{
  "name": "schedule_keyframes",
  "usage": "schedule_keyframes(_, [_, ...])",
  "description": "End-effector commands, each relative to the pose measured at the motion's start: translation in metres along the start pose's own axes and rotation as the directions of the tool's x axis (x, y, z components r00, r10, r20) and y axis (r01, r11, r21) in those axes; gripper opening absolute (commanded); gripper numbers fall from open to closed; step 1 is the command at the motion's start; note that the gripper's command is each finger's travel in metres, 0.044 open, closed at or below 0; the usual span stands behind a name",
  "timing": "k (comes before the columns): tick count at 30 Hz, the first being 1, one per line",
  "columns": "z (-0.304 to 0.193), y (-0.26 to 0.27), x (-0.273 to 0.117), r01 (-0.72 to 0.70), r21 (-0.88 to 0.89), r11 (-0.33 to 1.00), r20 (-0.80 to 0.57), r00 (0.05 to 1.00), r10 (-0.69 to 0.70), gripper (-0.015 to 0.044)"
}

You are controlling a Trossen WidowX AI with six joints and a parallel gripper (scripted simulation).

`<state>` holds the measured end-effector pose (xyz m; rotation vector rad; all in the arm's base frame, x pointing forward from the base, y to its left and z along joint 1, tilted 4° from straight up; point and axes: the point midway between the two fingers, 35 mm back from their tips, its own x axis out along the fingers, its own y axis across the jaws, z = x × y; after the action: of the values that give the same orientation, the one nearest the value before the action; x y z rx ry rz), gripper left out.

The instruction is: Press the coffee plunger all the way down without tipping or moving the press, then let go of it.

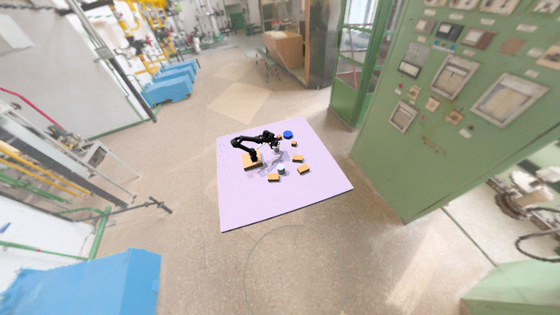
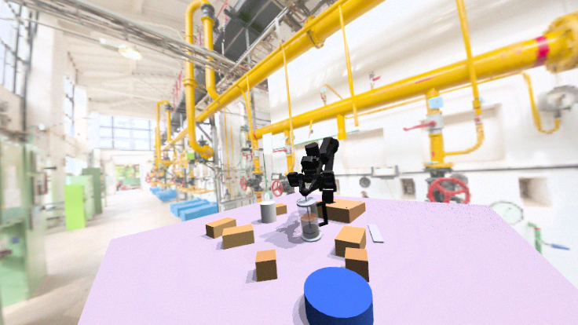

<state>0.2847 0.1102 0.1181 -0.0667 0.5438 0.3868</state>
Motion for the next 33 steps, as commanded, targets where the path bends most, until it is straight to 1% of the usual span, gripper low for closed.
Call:
schedule_keyframes(1, [-0.0059, 0.0, 0.0031, -0.001, 0.008, 1.0, -0.024, 1.0, 0.001, 0.0124])
schedule_keyframes(31, [0.0004, -0.0002, 0.0033, 0.0, 0.002, 1.0, -0.006, 1.0, 0.0, 0.0124])
schedule_keyframes(33, [0.0004, -0.0002, 0.0033, 0.0, 0.002, 1.0, -0.006, 1.0, 0.0, 0.0176])
